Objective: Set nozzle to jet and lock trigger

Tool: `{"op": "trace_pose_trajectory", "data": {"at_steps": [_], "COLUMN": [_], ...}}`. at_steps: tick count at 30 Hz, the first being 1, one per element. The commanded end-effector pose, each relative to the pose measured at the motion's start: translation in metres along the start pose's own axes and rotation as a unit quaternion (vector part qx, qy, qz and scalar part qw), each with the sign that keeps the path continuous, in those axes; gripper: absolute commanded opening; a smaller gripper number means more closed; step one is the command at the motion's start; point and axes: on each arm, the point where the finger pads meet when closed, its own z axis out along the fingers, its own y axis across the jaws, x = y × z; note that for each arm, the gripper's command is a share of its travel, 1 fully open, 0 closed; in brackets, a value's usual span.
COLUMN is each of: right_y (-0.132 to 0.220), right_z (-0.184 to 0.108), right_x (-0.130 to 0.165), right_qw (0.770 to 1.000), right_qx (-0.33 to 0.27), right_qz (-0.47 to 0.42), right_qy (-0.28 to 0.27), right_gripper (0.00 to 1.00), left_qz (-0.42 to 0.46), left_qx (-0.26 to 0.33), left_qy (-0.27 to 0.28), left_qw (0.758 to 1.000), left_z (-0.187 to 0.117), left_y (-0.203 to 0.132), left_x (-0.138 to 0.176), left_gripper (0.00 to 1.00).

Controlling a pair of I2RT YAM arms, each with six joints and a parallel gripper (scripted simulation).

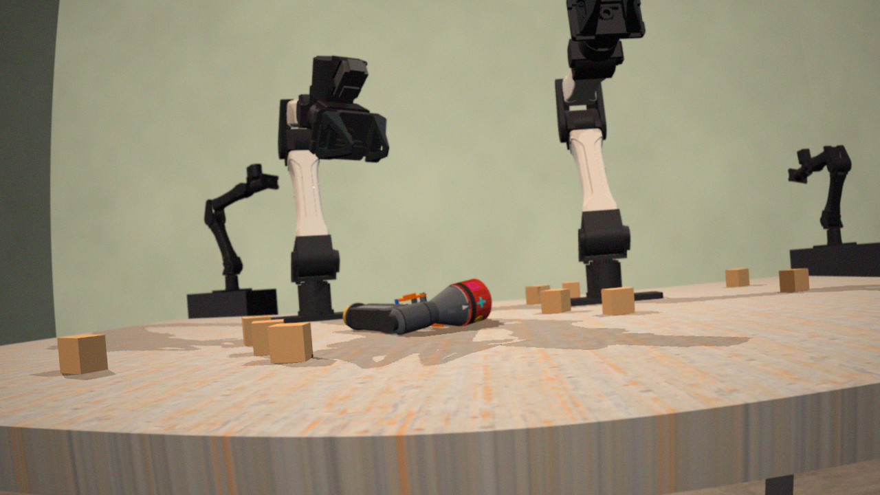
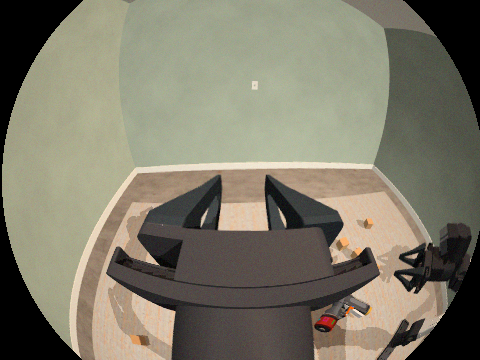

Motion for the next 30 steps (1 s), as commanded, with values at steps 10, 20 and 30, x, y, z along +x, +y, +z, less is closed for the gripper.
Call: {"op": "trace_pose_trajectory", "data": {"at_steps": [10, 20, 30], "right_y": [-0.002, -0.001, 0.004], "right_z": [-0.044, -0.075, -0.108], "right_x": [-0.099, -0.143, -0.164], "right_qw": [0.987, 0.97, 0.959], "right_qx": [0.034, 0.045, 0.044], "right_qz": [0.012, 0.029, 0.023], "right_qy": [-0.158, -0.236, -0.281], "right_gripper": [0.5, 0.5, 0.5], "left_qz": [0.005, 0.003, 0.004], "left_qx": [-0.002, -0.004, 0.0], "left_qy": [-0.017, -0.016, -0.008], "left_qw": [1.0, 1.0, 1.0], "left_z": [-0.001, -0.006, 0.0], "left_y": [0.0, 0.0, -0.002], "left_x": [-0.018, -0.013, -0.006], "left_gripper": [0.37, 0.37, 0.37]}}
